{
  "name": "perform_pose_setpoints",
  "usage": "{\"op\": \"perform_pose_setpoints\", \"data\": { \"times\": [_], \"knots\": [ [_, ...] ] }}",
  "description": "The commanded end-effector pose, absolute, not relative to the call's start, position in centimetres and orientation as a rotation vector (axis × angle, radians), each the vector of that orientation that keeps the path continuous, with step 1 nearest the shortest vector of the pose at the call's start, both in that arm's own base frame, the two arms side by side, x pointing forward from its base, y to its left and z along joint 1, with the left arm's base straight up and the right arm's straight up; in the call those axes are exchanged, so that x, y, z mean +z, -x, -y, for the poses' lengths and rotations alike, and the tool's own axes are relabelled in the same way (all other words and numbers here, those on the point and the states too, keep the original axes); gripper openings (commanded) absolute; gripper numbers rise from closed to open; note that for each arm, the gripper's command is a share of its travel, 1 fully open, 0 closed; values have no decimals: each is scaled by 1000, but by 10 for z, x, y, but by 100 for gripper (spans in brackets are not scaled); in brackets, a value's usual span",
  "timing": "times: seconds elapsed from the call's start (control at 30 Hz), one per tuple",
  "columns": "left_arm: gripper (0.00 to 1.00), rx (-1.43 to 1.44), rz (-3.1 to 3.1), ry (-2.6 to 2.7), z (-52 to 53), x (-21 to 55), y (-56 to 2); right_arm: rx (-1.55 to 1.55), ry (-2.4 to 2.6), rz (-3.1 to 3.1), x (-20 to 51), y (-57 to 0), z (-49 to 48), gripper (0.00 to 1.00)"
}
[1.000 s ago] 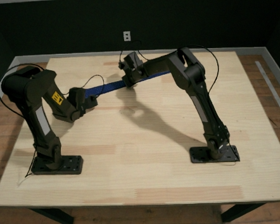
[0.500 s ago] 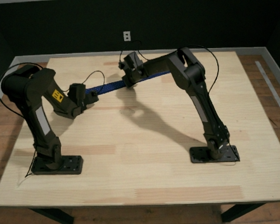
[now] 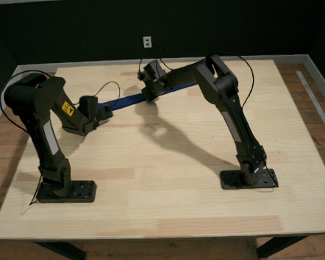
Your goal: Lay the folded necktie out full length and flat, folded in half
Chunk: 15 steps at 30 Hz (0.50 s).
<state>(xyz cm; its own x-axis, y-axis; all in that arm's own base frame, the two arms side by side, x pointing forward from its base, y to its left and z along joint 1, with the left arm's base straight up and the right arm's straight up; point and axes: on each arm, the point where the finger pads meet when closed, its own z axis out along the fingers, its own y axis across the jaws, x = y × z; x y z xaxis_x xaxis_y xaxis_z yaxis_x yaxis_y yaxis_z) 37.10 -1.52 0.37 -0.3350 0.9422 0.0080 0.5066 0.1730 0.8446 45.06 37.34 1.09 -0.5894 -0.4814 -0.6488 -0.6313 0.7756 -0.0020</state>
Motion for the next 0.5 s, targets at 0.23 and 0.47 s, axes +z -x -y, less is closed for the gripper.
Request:
{"op": "perform_pose_setpoints", "data": {
  "times": [0.23, 0.47],
  "knots": [
    [43, 1061, -1914, -1354, 16, 9, -389, 303, 832, -2323, 7, -449, -372, 4],
    [43, 1061, -1914, -1354, 11, 8, -397, 303, 832, -2323, 7, -449, -372, 4]
  ]
}}
